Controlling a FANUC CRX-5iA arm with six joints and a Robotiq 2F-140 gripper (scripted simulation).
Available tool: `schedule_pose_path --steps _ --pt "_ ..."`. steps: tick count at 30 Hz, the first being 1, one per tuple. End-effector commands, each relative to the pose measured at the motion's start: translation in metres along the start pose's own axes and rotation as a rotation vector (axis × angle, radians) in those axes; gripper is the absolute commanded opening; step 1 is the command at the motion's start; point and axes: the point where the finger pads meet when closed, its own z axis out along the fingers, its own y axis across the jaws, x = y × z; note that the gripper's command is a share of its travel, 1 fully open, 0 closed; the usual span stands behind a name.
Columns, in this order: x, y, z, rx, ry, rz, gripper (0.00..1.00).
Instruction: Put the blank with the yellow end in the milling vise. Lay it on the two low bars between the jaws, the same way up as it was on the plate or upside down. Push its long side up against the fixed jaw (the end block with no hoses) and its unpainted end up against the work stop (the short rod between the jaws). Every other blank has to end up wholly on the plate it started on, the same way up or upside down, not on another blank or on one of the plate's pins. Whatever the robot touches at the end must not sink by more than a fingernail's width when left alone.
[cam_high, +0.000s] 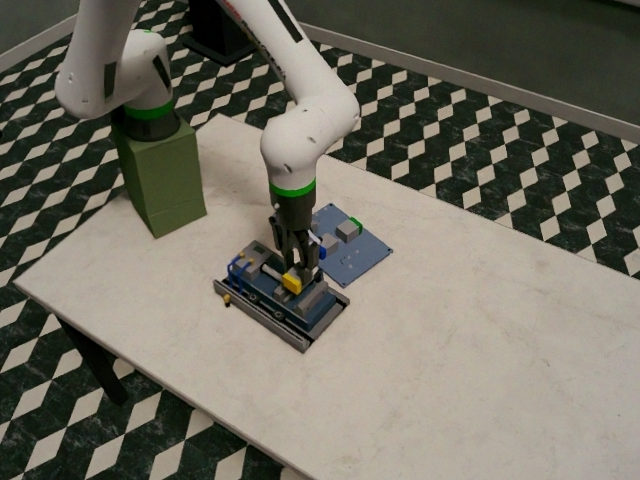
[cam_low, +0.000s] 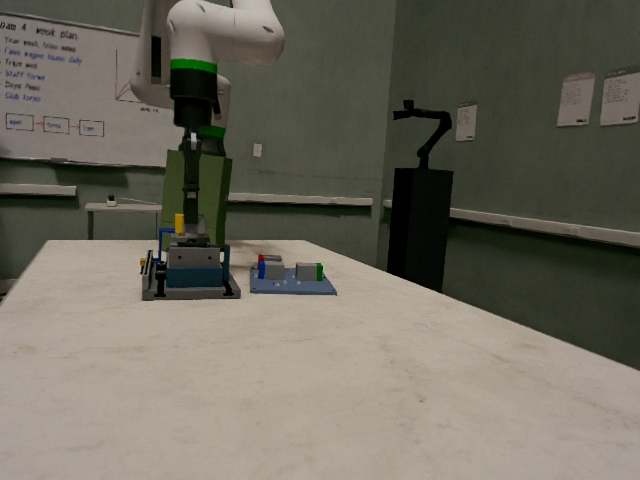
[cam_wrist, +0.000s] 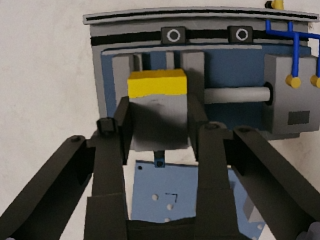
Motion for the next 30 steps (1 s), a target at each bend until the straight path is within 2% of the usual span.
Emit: schedule_pose_path --steps 1,22,30 --pt "0.000 -0.001 -0.001 0.002 0.000 0.000 0.10" --pt "-0.002 0.000 -0.001 0.002 0.000 0.000 0.10" --pt "-0.003 0.001 0.015 0.002 0.000 0.000 0.10"
